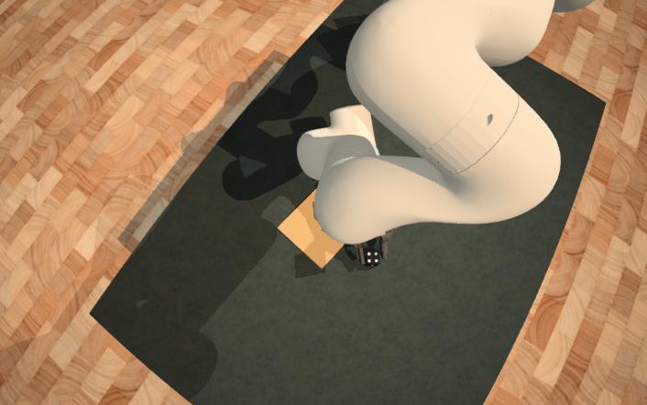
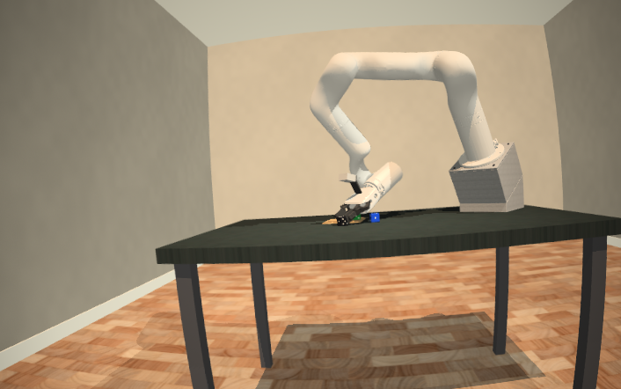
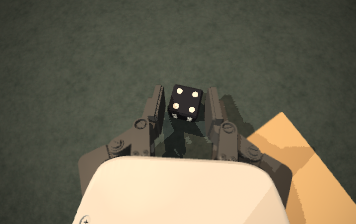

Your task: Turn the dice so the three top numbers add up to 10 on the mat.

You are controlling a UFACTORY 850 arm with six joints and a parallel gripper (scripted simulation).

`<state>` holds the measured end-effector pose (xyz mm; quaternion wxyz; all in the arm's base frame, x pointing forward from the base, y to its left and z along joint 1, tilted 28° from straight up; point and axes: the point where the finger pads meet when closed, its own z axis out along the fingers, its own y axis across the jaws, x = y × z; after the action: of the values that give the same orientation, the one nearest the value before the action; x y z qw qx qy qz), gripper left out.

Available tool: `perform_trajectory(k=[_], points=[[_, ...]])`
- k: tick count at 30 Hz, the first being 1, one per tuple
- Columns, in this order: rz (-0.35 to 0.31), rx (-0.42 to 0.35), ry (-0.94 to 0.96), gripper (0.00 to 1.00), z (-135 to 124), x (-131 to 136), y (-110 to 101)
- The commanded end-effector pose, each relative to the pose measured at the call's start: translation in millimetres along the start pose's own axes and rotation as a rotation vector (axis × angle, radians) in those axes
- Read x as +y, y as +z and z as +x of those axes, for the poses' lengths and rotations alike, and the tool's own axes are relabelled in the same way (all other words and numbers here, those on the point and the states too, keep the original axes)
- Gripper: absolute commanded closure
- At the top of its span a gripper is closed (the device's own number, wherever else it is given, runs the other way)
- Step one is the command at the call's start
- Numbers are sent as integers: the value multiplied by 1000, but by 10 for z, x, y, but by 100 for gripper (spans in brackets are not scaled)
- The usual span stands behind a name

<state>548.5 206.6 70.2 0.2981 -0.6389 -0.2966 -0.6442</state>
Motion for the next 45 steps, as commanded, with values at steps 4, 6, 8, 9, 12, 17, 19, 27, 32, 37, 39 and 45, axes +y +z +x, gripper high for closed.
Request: perform_trajectory(k=[4, 6, 8, 9, 12, 17, 19, 27, 32, 37, 39, 45], points=[[-1, 1, 0, 53, 4, 4, -230], [-1, 1, 0, 53, 4, 4, -289], [-1, 1, 0, 53, 4, 4, -330], [-1, 1, 0, 53, 4, 4, -344], [-1, 1, 0, 53, 4, 4, -360], [-1, 1, 0, 53, 7, 4, -362], [-1, 1, 0, 53, 23, 4, -371], [-1, 1, 0, 53, 273, 4, -504], [-1, 1, 0, 53, 391, 3, -567], [-1, 1, 0, 53, 515, 3, -633], [-1, 1, 0, 53, 531, 3, -641], [0, -12, -1, 53, 539, 3, -636]])
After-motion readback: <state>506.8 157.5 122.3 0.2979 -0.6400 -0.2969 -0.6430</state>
